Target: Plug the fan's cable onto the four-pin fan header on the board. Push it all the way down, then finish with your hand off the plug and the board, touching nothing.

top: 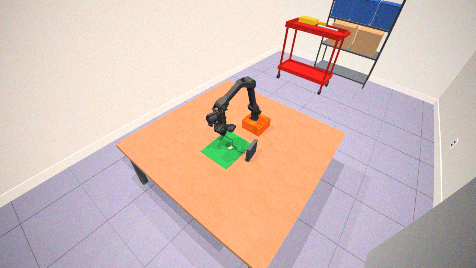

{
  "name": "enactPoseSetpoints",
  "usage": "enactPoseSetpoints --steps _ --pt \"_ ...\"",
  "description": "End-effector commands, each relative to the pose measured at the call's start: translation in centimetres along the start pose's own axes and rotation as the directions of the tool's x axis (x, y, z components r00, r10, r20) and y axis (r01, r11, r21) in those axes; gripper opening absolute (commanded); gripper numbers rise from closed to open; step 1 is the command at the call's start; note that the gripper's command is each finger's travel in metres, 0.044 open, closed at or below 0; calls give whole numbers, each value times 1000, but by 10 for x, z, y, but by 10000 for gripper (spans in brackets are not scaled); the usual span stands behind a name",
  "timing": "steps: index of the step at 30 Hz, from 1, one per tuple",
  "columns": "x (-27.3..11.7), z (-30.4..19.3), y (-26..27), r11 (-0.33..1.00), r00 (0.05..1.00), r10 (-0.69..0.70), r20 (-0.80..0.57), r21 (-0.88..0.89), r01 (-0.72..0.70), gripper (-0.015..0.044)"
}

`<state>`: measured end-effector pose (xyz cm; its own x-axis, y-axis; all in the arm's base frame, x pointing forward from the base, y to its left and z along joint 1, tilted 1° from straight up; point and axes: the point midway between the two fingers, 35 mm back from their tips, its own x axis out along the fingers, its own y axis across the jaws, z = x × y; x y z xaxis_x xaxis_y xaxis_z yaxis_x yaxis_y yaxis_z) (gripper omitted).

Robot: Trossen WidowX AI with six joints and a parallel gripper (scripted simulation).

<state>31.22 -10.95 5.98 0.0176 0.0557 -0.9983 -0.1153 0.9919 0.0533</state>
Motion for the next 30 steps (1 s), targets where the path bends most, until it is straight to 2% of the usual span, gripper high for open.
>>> enactPoseSetpoints --steps 1,8,15,30 --pt "1 -1 2 989 1000 -24 5 -148 24 0" --pt "1 -2 4 934 998 -53 20 -354 57 0" --pt "2 -2 4 932 998 -51 25 -357 57 0" --pt "21 9 -3 951 990 14 143 -309 31 0"
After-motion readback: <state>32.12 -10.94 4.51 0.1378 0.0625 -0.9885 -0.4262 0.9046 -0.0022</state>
